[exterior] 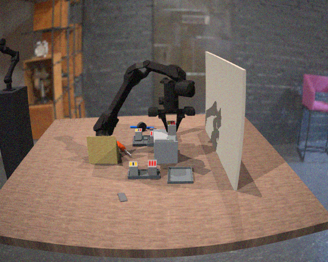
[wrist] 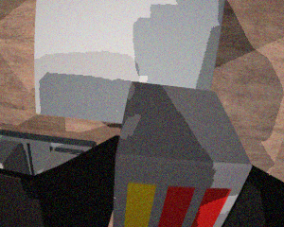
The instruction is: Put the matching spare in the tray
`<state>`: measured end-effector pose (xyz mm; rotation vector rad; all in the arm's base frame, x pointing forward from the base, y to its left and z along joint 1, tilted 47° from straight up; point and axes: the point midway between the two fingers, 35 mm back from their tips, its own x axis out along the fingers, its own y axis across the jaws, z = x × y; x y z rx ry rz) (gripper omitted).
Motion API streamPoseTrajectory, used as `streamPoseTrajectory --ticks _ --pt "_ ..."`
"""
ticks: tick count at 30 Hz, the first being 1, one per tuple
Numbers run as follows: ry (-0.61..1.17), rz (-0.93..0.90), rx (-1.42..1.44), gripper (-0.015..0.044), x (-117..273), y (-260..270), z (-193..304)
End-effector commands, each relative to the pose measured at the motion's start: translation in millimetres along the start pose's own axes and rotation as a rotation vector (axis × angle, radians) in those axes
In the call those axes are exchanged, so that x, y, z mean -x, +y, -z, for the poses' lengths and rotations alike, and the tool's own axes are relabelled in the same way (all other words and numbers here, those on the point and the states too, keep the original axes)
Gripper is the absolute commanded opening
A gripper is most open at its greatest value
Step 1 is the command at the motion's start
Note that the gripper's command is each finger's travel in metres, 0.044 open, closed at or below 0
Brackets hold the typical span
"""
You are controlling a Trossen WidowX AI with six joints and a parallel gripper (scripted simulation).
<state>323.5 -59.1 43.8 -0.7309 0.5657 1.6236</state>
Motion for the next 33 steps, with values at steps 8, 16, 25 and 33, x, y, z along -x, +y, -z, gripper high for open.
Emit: streamPoseTrajectory --ticks 8,16,25,33 --pt "-0.013 0.000 0.038 0.0000 -11 -16 47" --pt "-0.029 0.000 0.062 0.0000 -23 -22 82" --pt "-0.047 0.002 0.089 0.0000 -42 -25 121" --pt "-0.050 0.003 0.093 0.0000 -46 -25 127"
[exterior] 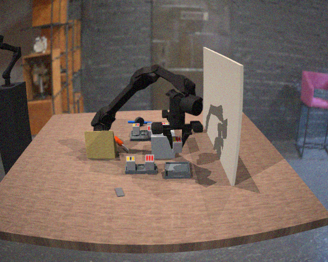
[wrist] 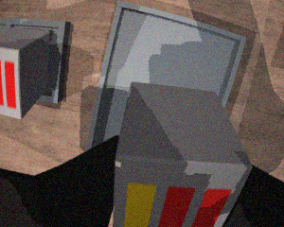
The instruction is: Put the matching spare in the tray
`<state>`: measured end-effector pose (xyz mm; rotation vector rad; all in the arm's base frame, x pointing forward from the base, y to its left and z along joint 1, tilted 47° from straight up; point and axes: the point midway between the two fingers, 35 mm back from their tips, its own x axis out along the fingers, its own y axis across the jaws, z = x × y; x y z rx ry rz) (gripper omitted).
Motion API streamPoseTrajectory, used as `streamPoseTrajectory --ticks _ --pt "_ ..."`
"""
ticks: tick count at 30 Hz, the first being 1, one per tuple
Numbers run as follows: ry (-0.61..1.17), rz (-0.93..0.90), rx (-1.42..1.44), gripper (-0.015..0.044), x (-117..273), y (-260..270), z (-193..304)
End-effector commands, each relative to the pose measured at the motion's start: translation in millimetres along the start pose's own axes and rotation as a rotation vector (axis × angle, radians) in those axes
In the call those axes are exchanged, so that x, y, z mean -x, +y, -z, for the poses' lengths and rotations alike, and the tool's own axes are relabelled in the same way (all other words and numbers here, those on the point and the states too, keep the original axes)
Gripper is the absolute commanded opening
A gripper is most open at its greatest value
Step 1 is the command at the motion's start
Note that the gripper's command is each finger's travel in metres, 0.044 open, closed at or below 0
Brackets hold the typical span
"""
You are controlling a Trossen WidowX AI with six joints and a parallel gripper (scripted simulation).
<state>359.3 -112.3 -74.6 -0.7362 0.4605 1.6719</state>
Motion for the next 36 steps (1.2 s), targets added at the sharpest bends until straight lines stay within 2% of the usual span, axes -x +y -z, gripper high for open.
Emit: streamPoseTrajectory --ticks 1,36 --pt "0.011 0.004 0.014 0.0000 0 -3 3" --pt "0.011 0.004 0.015 0.0000 -29 -5 4"
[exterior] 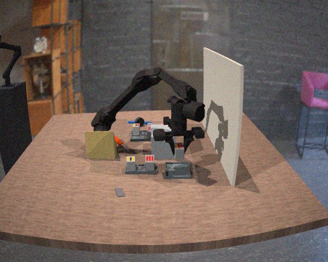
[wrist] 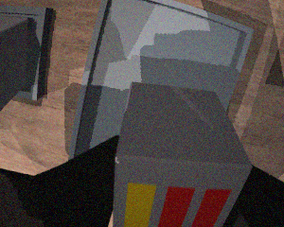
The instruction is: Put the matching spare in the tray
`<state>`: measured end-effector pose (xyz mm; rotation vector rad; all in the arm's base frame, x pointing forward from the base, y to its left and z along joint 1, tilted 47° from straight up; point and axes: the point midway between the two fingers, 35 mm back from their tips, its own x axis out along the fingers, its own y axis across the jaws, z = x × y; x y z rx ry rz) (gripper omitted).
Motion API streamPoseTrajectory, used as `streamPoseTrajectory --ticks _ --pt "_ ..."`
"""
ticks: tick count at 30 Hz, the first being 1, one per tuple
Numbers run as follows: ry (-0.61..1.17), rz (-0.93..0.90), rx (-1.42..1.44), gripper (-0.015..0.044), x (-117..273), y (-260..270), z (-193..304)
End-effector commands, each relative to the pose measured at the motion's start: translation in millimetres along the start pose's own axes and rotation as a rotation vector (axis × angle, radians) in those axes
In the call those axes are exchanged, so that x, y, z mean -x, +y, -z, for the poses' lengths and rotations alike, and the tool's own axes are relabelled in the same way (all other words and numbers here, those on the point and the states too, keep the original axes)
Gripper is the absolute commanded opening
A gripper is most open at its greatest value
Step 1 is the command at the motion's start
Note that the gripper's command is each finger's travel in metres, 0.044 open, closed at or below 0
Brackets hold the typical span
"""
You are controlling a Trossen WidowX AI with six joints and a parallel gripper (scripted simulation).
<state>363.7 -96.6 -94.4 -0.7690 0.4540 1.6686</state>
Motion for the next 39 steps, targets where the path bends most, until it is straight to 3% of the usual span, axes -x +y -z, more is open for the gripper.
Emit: streamPoseTrajectory --ticks 1,39 --pt "-0.008 -0.001 -0.007 0.0000 -6 2 -1" --pt "-0.010 0.000 -0.007 0.0000 -37 2 -2"
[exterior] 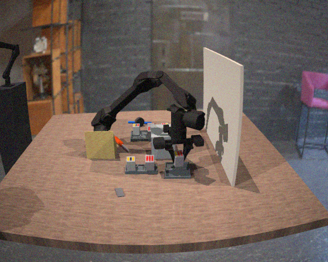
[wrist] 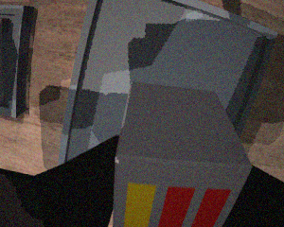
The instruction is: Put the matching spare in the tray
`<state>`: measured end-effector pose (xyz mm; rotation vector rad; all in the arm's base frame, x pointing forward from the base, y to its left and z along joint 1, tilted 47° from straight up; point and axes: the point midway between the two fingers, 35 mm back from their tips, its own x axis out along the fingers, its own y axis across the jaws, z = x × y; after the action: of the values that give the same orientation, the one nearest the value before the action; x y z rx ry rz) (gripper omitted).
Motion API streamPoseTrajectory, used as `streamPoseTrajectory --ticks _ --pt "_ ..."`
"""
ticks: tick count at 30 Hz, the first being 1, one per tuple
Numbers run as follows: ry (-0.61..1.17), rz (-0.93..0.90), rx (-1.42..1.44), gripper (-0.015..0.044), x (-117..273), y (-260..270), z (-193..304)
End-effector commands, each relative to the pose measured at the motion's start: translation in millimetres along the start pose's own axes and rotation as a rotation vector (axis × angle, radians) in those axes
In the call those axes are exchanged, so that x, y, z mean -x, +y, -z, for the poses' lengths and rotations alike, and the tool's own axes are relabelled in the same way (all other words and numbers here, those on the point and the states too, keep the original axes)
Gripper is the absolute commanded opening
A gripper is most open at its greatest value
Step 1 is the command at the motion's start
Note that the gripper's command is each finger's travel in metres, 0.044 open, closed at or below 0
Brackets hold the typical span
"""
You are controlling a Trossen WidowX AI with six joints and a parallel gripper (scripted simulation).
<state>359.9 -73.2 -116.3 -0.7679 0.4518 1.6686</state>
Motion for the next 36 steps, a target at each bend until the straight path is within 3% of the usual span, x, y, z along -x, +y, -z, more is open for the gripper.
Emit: streamPoseTrajectory --ticks 1,21,36 --pt "-0.008 -0.001 -0.007 0.0000 -6 2 -1" --pt "-0.009 -0.001 -0.007 0.0000 -20 3 -3" --pt "-0.002 0.000 0.000 0.0394 -17 1 -2"
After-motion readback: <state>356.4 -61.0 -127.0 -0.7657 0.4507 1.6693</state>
